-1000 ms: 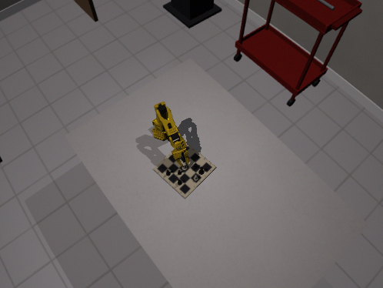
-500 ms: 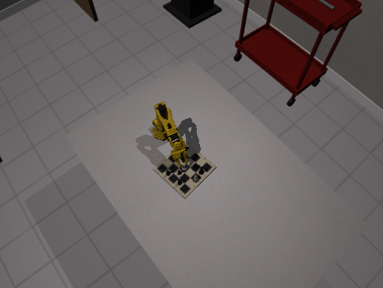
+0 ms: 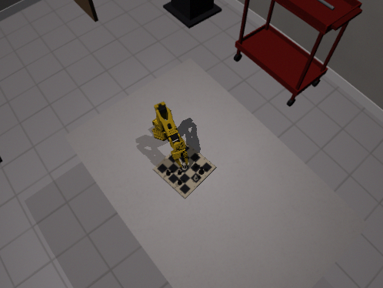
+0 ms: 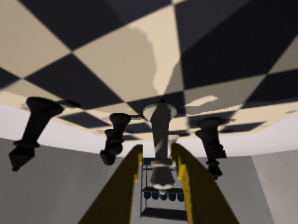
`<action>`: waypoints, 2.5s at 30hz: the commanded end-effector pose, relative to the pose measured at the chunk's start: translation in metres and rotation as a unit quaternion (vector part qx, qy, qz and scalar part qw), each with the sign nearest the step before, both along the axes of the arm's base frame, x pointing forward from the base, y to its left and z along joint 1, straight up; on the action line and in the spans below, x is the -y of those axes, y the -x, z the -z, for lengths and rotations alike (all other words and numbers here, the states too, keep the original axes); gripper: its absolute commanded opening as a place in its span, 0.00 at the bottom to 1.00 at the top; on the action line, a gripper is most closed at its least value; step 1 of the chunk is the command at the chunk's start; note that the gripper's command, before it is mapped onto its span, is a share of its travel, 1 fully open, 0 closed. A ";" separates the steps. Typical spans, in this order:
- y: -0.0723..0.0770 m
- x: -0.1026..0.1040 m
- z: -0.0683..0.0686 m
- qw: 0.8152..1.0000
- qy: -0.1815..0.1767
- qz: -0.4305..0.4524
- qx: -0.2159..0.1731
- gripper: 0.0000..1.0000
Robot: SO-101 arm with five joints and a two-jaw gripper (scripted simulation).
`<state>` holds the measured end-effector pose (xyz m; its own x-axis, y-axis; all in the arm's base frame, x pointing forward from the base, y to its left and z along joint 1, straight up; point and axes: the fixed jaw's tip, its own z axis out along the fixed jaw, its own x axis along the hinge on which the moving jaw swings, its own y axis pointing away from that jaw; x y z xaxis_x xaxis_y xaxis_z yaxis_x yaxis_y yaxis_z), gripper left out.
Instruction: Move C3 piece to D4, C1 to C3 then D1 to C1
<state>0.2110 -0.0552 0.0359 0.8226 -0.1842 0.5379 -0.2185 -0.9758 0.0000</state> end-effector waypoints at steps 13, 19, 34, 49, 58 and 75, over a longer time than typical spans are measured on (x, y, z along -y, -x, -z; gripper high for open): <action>0.003 -0.003 0.006 1.000 -0.001 -0.009 -0.012 0.12; 0.003 -0.003 0.004 1.000 -0.001 -0.009 -0.012 0.12; 0.003 -0.003 -0.017 1.000 -0.001 -0.009 -0.011 0.12; 0.004 -0.003 -0.045 1.000 -0.001 -0.009 -0.011 0.12; 0.004 -0.003 -0.053 1.000 -0.001 -0.009 -0.011 0.12; -0.001 0.000 -0.058 1.000 -0.003 -0.002 -0.019 0.12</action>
